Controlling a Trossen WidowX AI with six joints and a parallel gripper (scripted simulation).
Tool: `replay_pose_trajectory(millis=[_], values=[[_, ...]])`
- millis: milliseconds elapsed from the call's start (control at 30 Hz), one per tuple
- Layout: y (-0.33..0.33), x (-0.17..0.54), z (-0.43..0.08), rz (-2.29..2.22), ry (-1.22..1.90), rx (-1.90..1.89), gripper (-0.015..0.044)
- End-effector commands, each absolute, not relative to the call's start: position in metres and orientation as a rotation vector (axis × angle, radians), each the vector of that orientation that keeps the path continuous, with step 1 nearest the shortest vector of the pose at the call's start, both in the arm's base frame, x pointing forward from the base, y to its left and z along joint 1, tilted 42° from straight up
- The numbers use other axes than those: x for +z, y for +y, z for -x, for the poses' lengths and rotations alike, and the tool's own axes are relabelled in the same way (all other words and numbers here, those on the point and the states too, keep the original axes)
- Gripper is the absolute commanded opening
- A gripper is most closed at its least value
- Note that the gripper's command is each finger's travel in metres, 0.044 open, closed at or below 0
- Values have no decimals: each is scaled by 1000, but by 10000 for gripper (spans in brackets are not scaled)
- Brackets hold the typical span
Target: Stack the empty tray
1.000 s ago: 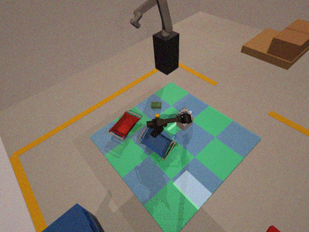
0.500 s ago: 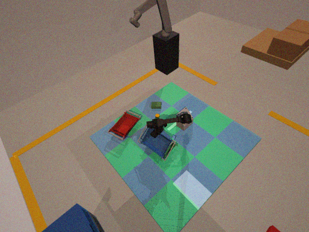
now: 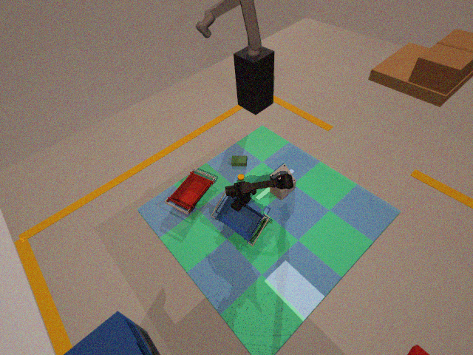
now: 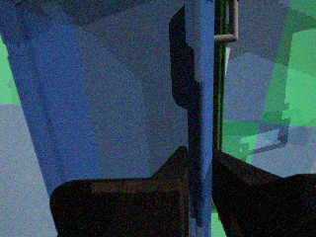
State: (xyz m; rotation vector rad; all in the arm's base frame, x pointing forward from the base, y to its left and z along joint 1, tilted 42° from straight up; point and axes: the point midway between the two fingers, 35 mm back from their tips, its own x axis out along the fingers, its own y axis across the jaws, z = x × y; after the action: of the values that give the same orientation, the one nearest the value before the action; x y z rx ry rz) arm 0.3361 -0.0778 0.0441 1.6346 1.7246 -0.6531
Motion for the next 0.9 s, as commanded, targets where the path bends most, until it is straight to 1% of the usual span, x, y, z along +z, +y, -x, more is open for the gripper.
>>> replay_pose_trajectory(millis=[0, 867], values=[[-78, 46, -335, -1645, 1709, -648, 0], [-62, 30, -316, -1646, 1710, -648, 0]])
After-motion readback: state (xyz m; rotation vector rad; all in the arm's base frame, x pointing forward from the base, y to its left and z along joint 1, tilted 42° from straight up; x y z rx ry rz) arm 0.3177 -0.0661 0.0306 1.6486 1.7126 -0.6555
